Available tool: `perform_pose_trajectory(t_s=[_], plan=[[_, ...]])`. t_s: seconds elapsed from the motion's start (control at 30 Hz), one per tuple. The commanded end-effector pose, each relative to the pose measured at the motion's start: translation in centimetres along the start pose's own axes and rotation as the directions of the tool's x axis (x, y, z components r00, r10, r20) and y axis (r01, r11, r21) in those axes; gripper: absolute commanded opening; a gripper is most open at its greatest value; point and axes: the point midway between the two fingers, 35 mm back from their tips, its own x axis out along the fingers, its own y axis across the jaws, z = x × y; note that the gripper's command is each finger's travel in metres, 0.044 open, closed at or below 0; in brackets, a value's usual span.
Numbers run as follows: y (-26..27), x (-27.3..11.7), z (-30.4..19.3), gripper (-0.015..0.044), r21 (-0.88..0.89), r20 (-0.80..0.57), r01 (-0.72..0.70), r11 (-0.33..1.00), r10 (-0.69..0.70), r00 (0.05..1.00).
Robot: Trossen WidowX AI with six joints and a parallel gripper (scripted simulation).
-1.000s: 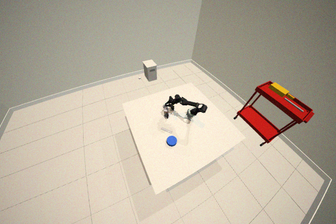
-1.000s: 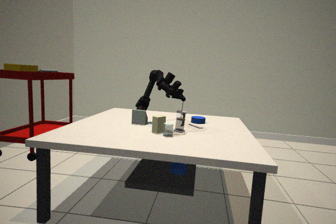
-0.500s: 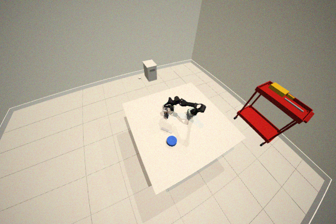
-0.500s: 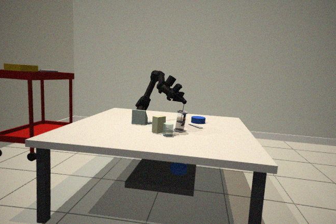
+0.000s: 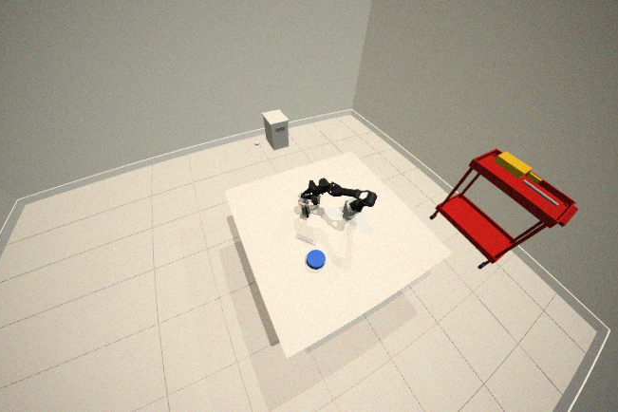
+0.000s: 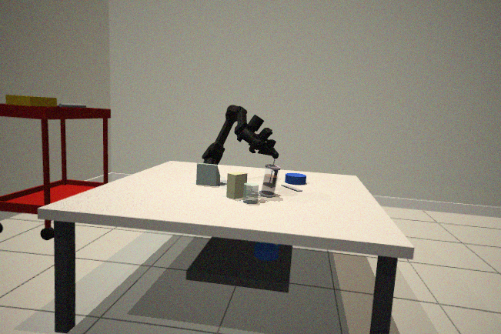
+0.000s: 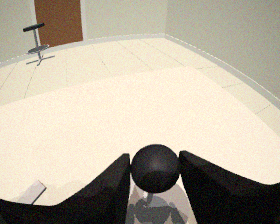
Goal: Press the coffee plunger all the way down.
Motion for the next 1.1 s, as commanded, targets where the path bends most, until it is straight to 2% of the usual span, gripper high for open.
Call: perform_pose_trajectory(t_s=[0.0, 1.07], plan=[[0.09, 0.85, -2.35, 0.0122, 0.039, -0.072, -0.008, 0.999, 0.011, 0.997], [-0.16, 1.3, -1.89, 0.0122, 0.038, -0.072, -0.009, 0.999, 0.011, 0.997]])
